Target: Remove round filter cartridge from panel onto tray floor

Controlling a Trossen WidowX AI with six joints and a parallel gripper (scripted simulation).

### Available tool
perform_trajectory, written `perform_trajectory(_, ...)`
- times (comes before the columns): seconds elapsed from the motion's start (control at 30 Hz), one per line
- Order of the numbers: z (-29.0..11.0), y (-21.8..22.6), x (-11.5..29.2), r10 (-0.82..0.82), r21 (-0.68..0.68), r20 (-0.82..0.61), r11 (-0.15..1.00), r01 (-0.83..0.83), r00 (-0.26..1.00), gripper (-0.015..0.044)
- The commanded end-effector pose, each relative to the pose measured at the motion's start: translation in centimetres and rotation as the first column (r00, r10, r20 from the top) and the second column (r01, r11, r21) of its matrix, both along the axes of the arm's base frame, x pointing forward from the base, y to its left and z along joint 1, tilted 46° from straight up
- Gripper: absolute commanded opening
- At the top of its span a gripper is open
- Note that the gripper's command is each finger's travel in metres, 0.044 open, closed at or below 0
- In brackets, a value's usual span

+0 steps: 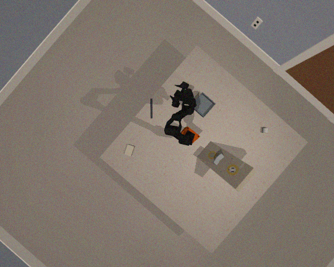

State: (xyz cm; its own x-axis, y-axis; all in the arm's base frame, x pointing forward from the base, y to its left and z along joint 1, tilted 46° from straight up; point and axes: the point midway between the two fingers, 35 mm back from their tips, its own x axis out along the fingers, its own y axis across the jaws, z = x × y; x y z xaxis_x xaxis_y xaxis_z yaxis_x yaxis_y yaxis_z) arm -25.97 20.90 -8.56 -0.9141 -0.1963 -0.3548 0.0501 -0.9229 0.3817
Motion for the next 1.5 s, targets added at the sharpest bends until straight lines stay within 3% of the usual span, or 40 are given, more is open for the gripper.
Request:
perform_trajectory(0.0, 0.0, 0.1, 0.1, -0.006, -0.003, 0.003, 1.000, 0.006, 1.000, 0.0374)
perform_trajectory(0.17, -0.1, 3.8, 2.4, -0.214, -0.097, 0.119, 0.969, 0.226, 0.969, 0.0243)
perform_trajectory(0.33, 0.0, 9.4, 7.8, -0.534, -0.210, 0.314, 0.767, 0.606, 0.785, 0.0111)
perform_trajectory(0.53, 0.6, 14.1, 15.9, -0.769, -0.254, 0.519, 0.279, 0.926, 0.375, 0.0096)
perform_trajectory(0.7, 1.6, 15.9, 23.6, -0.783, -0.222, 0.621, -0.202, 0.954, -0.022, 0.0096)
perform_trajectory(0.9, 3.6, 15.3, 32.7, -0.614, -0.158, 0.658, -0.678, 0.718, -0.435, 0.0096)
perform_trajectory(1.1, 6.5, 12.0, 41.7, -0.274, -0.163, 0.632, -0.962, 0.221, -0.725, 0.0096)
perform_trajectory(1.27, 9.5, 7.1, 48.3, 0.072, -0.247, 0.580, -0.934, -0.259, -0.811, 0.0096)
perform_trajectory(1.47, 13.8, -0.5, 53.9, 0.447, -0.435, 0.505, -0.607, -0.665, -0.738, 0.0096)
